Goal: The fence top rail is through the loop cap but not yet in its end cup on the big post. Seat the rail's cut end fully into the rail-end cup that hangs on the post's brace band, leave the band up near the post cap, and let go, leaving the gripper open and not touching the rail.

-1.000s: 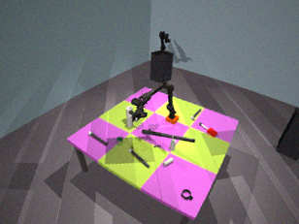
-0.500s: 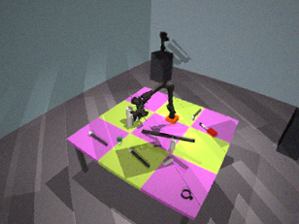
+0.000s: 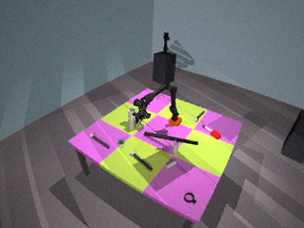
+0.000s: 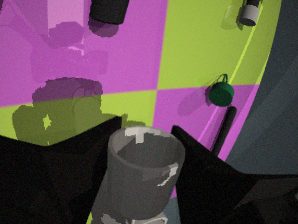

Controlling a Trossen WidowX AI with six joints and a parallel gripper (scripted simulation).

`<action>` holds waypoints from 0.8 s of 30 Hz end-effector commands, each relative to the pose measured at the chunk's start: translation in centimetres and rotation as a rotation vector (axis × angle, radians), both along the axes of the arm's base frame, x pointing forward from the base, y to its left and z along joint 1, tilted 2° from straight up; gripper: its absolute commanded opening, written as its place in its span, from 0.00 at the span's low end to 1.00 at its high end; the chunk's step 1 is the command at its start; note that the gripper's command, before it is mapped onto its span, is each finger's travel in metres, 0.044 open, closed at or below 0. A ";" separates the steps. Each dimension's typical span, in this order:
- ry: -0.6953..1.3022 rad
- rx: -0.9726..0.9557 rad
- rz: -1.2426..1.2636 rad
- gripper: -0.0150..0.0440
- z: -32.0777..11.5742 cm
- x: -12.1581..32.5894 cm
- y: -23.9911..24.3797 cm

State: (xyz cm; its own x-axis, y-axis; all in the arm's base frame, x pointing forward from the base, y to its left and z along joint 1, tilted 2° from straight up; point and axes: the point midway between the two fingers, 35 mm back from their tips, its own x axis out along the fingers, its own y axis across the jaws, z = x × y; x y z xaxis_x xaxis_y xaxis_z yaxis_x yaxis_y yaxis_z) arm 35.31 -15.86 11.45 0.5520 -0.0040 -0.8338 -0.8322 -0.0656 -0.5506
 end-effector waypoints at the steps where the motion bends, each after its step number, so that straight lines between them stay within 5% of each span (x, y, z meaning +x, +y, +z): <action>1: -0.002 0.002 -0.011 0.25 0.0 0.1 0.0; 10: 0.000 0.000 -0.001 0.25 0.0 0.0 0.0; 24: 0.000 0.001 0.000 0.88 1.0 0.0 1.1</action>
